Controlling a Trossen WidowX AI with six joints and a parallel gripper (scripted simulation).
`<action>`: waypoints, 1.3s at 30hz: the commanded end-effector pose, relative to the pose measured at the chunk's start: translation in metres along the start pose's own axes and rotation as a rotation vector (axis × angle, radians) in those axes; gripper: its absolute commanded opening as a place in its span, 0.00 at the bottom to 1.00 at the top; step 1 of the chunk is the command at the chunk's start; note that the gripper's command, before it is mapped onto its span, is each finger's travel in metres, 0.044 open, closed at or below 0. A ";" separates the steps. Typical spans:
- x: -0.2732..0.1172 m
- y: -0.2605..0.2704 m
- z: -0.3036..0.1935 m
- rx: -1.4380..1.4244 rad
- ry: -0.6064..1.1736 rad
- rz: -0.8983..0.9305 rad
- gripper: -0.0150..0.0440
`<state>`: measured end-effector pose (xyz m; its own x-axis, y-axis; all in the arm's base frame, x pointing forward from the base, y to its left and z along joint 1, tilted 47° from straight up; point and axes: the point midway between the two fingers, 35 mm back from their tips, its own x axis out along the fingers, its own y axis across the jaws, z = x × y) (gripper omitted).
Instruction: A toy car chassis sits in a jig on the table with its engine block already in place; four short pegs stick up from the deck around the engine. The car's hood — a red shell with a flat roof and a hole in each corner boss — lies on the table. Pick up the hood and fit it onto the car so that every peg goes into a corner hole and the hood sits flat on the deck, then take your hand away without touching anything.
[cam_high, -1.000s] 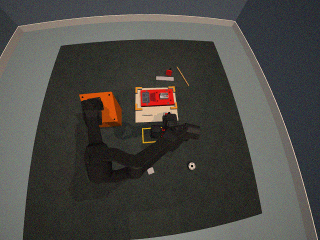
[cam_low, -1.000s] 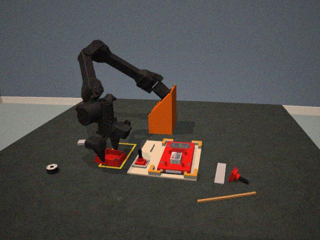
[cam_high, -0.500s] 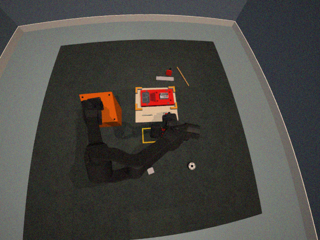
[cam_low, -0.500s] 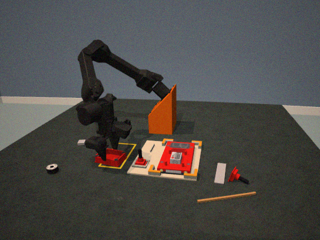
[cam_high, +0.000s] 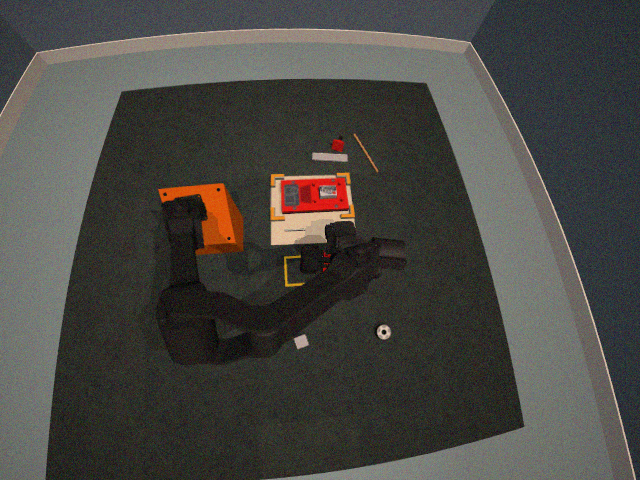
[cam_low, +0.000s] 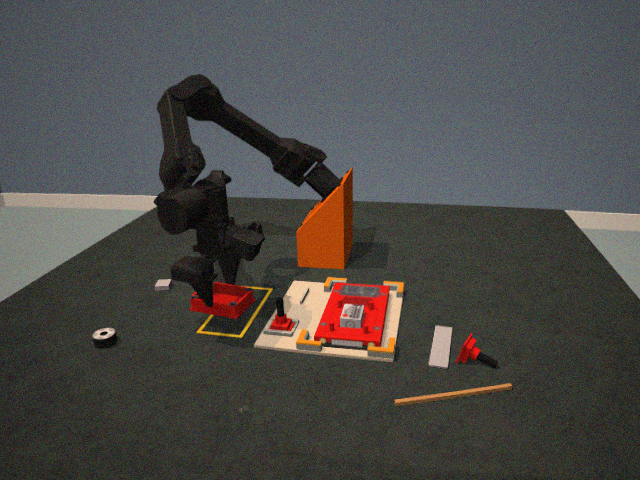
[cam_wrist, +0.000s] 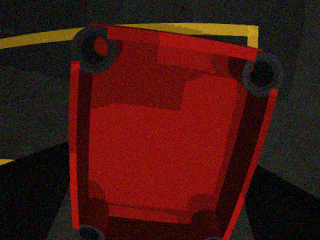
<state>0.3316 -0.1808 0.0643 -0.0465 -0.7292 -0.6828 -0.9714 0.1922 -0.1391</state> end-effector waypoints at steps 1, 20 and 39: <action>-0.015 -0.003 -0.004 0.012 0.006 -0.013 0.25; -0.048 -0.001 0.000 0.006 -0.001 -0.003 0.25; -0.049 -0.003 -0.001 0.417 0.000 -0.004 0.25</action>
<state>0.3358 -0.1462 0.0984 -0.0410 -0.7293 -0.6830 -0.8264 0.4090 -0.3870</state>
